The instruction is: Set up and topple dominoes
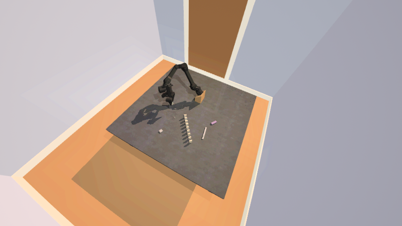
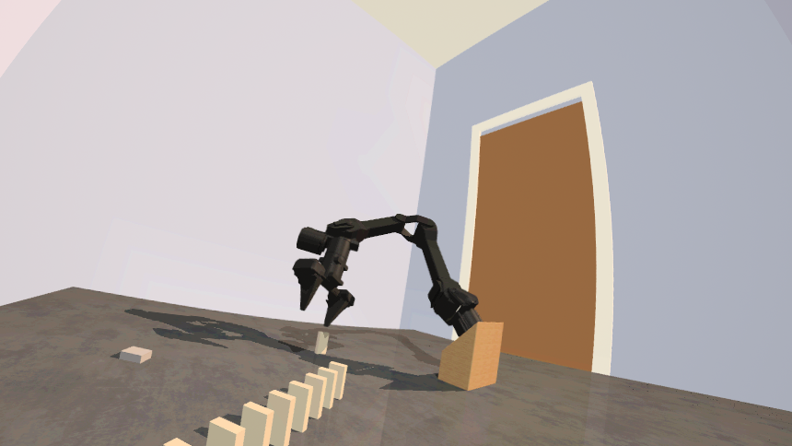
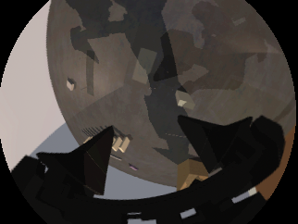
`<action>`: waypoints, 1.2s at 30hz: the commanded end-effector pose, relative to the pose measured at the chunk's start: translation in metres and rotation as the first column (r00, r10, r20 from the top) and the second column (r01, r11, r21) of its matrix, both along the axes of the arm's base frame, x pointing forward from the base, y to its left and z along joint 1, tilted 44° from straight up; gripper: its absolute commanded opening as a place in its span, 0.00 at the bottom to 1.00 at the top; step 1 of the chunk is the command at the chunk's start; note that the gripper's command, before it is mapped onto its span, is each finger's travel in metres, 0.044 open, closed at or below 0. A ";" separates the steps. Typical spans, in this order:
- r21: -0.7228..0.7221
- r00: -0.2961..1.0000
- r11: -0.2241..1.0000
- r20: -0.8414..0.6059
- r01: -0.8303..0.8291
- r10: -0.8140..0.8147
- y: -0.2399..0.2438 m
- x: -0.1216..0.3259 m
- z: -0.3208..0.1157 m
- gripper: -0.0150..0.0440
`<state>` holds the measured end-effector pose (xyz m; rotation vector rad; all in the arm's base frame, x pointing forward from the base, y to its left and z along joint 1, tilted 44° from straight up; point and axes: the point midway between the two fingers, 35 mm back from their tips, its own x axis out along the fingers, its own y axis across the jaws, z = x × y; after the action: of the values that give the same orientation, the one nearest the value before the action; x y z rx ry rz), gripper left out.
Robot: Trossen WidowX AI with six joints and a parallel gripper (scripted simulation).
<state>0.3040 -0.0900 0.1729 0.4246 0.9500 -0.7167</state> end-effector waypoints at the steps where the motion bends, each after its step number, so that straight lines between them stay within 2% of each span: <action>1: -0.196 0.925 0.905 0.030 0.378 -0.380 -0.008 -0.030 0.026 1.00; 3: -0.229 0.907 0.879 0.054 0.418 -0.417 -0.009 -0.034 0.031 1.00; 14: -0.229 0.907 0.879 0.054 0.418 -0.417 -0.010 -0.034 0.030 1.00; 22: -0.231 0.907 0.879 0.056 0.418 -0.417 -0.052 -0.024 -0.013 1.00; 36: -0.233 0.907 0.878 0.057 0.418 -0.417 -0.063 -0.023 -0.025 1.00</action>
<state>0.2825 -0.1503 0.1536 0.4249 0.7458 -1.2142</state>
